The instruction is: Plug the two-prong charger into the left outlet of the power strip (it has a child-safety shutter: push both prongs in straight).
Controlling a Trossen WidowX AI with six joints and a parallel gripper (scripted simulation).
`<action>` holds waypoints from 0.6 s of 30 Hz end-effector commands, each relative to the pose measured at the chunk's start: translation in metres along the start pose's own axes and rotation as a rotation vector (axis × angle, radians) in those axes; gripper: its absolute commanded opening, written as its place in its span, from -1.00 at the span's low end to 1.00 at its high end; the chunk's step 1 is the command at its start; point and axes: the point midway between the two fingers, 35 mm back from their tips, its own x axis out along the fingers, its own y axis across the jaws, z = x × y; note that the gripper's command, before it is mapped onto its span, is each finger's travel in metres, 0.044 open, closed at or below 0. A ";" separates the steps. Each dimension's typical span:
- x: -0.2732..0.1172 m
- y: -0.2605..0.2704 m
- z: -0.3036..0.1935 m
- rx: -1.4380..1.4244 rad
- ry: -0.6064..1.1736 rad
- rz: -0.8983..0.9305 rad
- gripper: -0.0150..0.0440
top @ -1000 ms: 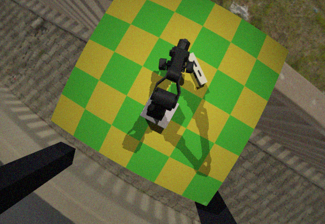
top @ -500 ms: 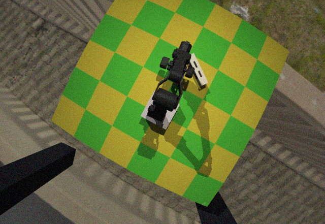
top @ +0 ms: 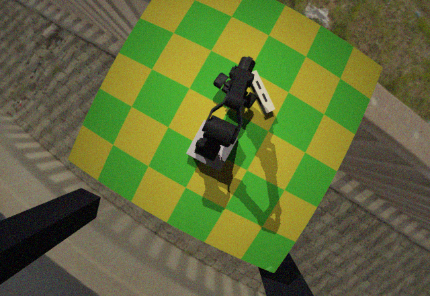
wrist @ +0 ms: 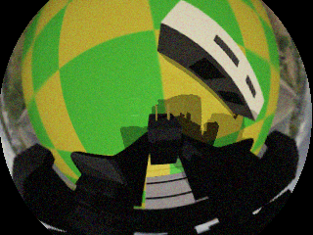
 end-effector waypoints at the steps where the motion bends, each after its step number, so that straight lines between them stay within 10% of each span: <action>1: 0.003 -0.001 -0.001 0.064 0.005 0.006 -0.49; 18: 0.010 -0.006 -0.004 0.346 0.012 0.021 -0.49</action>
